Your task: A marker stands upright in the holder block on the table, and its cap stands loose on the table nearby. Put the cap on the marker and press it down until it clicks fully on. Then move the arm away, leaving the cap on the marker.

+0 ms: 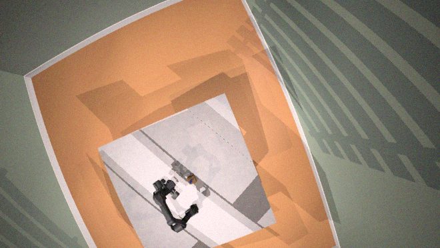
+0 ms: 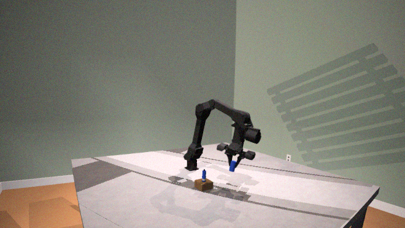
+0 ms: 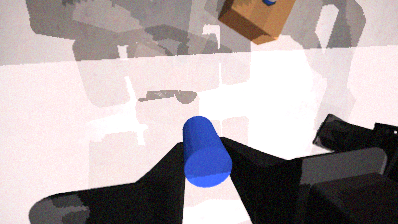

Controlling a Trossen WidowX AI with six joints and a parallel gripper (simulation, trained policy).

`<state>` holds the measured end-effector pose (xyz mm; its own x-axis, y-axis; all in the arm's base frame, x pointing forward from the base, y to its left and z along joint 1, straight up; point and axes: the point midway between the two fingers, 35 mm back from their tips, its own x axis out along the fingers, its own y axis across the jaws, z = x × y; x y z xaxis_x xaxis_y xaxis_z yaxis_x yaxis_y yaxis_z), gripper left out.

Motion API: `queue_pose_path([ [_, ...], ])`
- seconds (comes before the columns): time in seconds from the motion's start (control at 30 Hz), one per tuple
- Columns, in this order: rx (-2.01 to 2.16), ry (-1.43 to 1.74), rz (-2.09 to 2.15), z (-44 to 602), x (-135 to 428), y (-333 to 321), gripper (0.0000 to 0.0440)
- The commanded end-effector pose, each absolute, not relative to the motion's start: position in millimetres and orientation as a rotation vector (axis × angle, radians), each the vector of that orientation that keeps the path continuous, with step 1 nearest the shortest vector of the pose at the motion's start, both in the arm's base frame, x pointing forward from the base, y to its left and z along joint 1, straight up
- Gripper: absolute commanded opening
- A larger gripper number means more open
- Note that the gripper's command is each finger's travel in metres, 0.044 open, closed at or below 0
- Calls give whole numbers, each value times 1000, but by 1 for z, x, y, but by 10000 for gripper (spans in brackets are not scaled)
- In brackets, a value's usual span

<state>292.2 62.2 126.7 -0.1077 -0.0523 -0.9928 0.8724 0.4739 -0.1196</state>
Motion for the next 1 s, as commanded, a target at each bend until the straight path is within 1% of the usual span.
queue_pose_path([
  [0.0, 773, 1469, -930, 133, 293, 52, 96],
  [0.97, 929, 1428, -1051, 166, 273, -46, 48],
])
